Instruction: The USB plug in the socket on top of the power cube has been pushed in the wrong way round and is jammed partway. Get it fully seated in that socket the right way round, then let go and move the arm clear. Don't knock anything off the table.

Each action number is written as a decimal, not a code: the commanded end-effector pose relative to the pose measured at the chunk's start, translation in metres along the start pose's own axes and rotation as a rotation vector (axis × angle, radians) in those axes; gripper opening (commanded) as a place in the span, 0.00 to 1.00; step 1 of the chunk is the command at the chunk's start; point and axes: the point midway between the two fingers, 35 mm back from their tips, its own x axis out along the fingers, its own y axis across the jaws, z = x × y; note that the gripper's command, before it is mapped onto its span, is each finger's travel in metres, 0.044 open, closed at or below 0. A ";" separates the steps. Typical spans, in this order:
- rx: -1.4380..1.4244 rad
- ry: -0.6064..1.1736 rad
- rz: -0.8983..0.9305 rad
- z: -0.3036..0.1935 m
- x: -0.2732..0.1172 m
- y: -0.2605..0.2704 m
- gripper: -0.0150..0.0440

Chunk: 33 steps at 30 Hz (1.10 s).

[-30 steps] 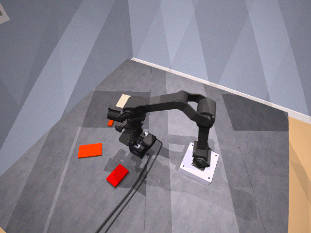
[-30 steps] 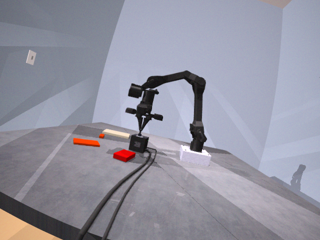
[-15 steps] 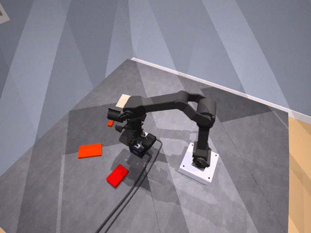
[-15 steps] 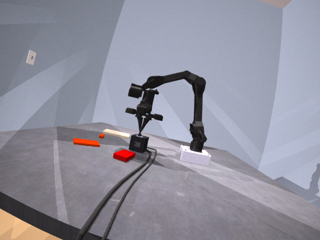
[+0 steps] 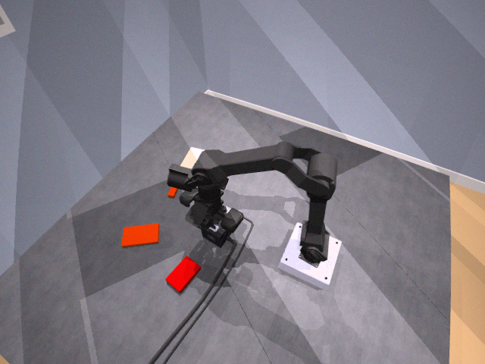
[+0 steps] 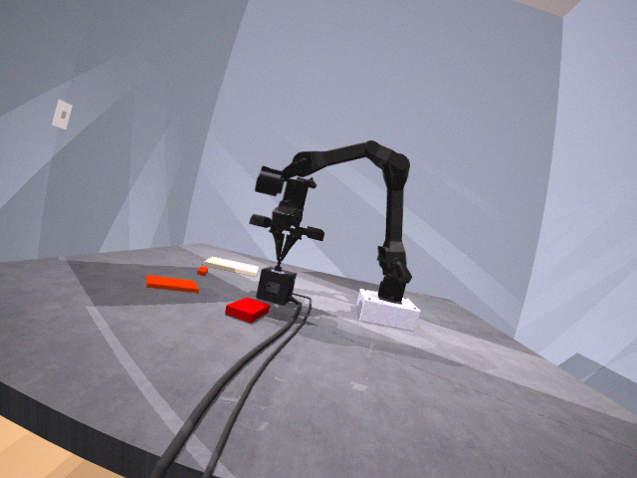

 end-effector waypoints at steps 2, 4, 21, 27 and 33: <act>0.003 0.000 0.005 0.000 0.003 0.000 0.25; 0.003 0.000 0.005 0.000 0.003 0.000 0.25; 0.000 -0.001 -0.001 0.000 0.000 0.000 0.42; 0.000 -0.001 -0.001 0.000 0.000 0.000 0.42; 0.000 -0.001 -0.001 0.000 0.000 0.000 0.42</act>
